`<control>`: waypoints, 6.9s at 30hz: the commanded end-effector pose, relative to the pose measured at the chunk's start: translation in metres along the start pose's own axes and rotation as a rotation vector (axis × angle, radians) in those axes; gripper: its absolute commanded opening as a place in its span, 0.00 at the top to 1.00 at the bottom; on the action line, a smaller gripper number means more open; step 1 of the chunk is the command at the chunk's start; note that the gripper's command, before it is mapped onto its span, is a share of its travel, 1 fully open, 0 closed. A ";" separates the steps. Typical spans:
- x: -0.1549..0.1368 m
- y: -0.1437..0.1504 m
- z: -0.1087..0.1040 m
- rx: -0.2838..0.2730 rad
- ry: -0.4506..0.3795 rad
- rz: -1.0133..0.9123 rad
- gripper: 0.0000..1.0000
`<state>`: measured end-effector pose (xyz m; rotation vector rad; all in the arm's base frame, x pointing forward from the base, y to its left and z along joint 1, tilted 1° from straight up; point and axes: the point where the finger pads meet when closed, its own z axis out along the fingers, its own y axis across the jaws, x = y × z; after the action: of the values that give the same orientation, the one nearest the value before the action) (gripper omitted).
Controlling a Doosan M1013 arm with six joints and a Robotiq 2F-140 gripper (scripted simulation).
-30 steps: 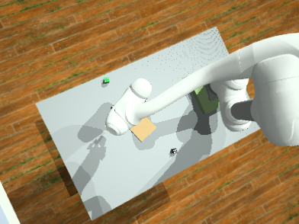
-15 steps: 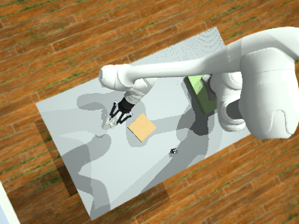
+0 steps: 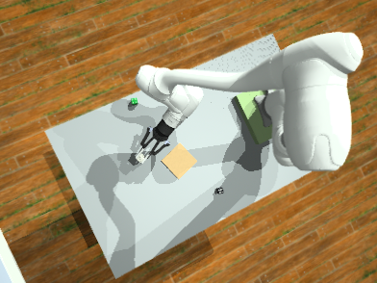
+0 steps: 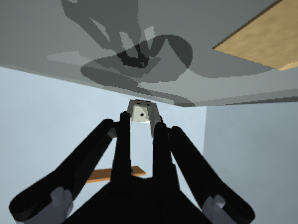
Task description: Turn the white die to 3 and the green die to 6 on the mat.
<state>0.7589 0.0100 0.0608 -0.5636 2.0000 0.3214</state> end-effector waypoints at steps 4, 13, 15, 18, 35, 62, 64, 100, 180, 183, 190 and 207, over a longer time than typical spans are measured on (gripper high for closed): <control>0.007 0.000 0.004 0.000 0.000 0.000 0.76; 0.026 0.000 0.014 0.000 0.000 0.000 0.76; 0.033 0.000 0.017 0.000 0.000 0.000 0.76; 0.042 0.000 0.022 0.000 0.000 0.000 0.76; 0.060 0.000 0.032 0.000 0.000 0.000 0.76; 0.060 0.000 0.032 0.000 0.000 0.000 0.76; 0.060 0.000 0.032 0.000 0.000 0.000 0.76; 0.070 0.000 0.037 0.000 0.000 0.000 0.76; 0.070 0.000 0.037 0.000 0.000 0.000 0.65; 0.070 0.000 0.037 0.000 0.000 0.000 0.65; 0.070 0.000 0.037 0.000 0.000 0.000 0.65; 0.070 0.000 0.012 0.000 0.000 0.000 0.65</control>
<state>0.7445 0.0004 -0.0096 -0.5639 2.0000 0.3213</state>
